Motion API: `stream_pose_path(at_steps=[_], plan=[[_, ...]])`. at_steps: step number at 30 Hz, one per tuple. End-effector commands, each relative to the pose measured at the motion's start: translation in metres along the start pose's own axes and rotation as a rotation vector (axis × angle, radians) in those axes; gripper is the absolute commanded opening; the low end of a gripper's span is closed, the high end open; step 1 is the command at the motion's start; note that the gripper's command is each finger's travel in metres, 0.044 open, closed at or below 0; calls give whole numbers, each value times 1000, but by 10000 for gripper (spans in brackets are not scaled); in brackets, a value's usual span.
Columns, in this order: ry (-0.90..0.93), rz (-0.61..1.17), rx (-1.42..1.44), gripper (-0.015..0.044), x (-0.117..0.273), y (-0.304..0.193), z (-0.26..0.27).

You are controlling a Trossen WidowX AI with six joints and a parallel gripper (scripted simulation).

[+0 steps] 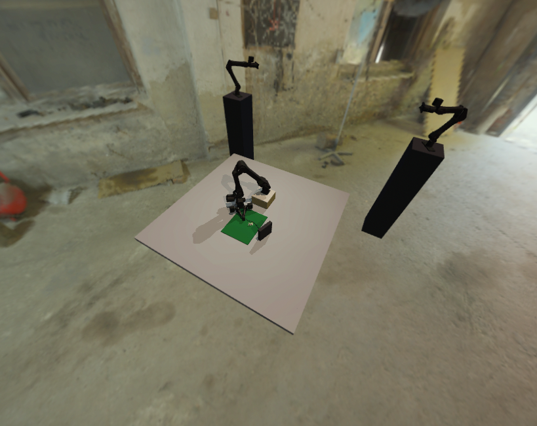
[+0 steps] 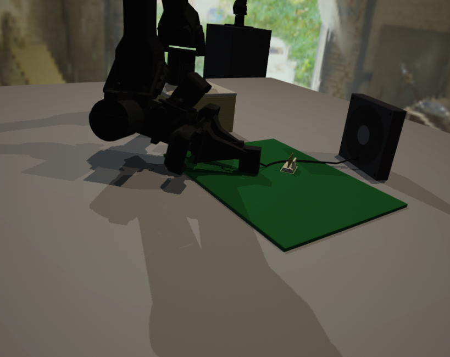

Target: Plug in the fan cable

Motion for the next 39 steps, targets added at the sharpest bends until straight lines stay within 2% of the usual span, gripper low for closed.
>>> stream_pose_path(at_steps=[1, 11, 16, 17, 39], plan=[[0, 0, -1, 0, 0, 0, 0], [0, 0, -1, 0, 0, 0, 0], [0, 0, 0, 131, 0, 0, 0], [0, 0, 0, 140, 0, 0, 0], [0, 0, 0, 140, 0, 0, 0]])
Point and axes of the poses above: the point midway between the two fingers, 35 mm back from their tips, its own x axis back along the fingers, its own z axis across the jaws, y = z × x, the point moved 10 cm from there along x, back along the fingers, and after that the axes turned 11 degrees about x, right-handed, at the moved point
